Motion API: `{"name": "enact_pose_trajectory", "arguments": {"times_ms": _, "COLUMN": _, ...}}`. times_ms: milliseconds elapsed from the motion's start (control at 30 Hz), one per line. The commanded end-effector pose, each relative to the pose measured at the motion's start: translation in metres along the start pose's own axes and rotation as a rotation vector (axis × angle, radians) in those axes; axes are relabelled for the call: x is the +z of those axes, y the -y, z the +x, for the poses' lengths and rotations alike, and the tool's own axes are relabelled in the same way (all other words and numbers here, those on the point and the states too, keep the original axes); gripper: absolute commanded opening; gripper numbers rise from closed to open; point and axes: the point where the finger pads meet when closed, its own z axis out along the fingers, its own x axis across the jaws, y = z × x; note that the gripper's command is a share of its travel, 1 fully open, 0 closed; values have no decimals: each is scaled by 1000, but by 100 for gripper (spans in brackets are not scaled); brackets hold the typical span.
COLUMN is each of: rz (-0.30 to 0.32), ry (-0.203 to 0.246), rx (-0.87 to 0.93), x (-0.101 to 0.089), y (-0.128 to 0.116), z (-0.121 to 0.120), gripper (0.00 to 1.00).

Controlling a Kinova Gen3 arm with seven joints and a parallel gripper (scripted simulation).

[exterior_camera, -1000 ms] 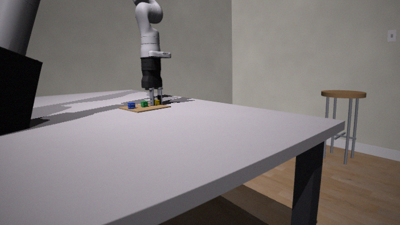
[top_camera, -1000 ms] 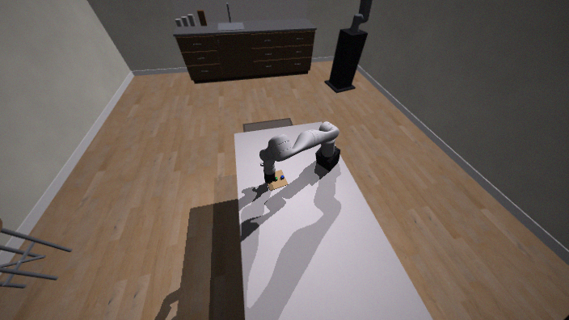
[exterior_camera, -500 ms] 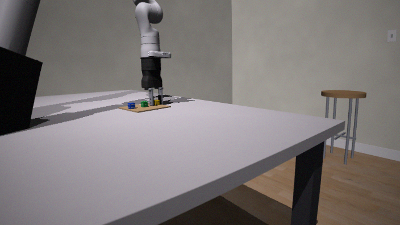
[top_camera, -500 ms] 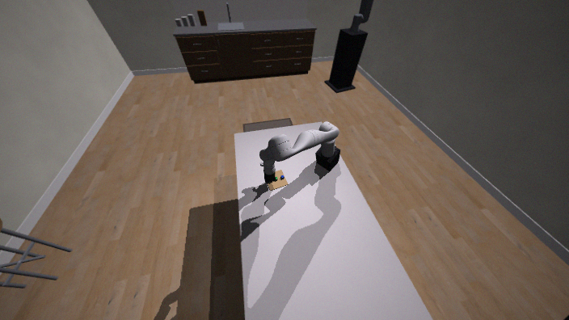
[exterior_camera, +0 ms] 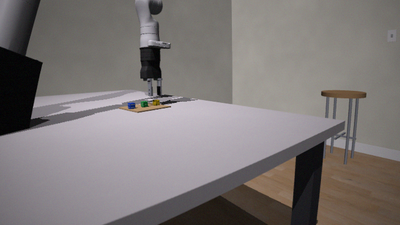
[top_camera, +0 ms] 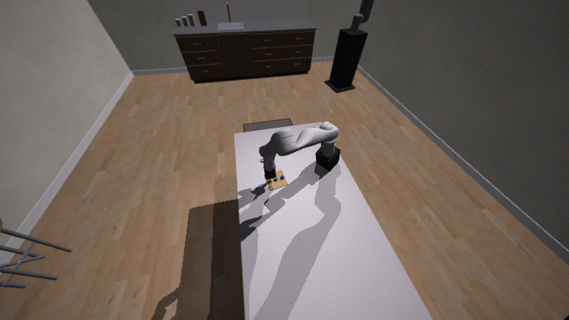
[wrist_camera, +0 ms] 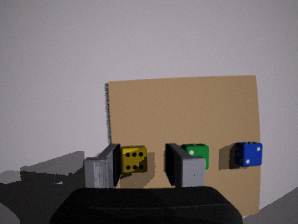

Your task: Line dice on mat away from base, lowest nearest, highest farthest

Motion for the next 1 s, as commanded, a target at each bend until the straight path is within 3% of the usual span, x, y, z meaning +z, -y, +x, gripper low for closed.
{"name": "enact_pose_trajectory", "arguments": {"times_ms": 0, "rz": -7, "ry": 19, "rx": -3, "x": -18, "y": -4, "z": -7, "gripper": 70}}
{"name": "enact_pose_trajectory", "arguments": {"times_ms": 267, "rz": -7, "ry": 19, "rx": -3, "x": -50, "y": -4, "z": -6, "gripper": 70}}
{"name": "enact_pose_trajectory", "arguments": {"times_ms": 533, "rz": -7, "ry": 19, "rx": -3, "x": -55, "y": -4, "z": -6, "gripper": 70}}
{"name": "enact_pose_trajectory", "arguments": {"times_ms": 567, "rz": -7, "ry": 19, "rx": -3, "x": -55, "y": -4, "z": -6, "gripper": 100}}
{"name": "enact_pose_trajectory", "arguments": {"times_ms": 967, "rz": -7, "ry": 19, "rx": -3, "x": -55, "y": -4, "z": -6, "gripper": 100}}
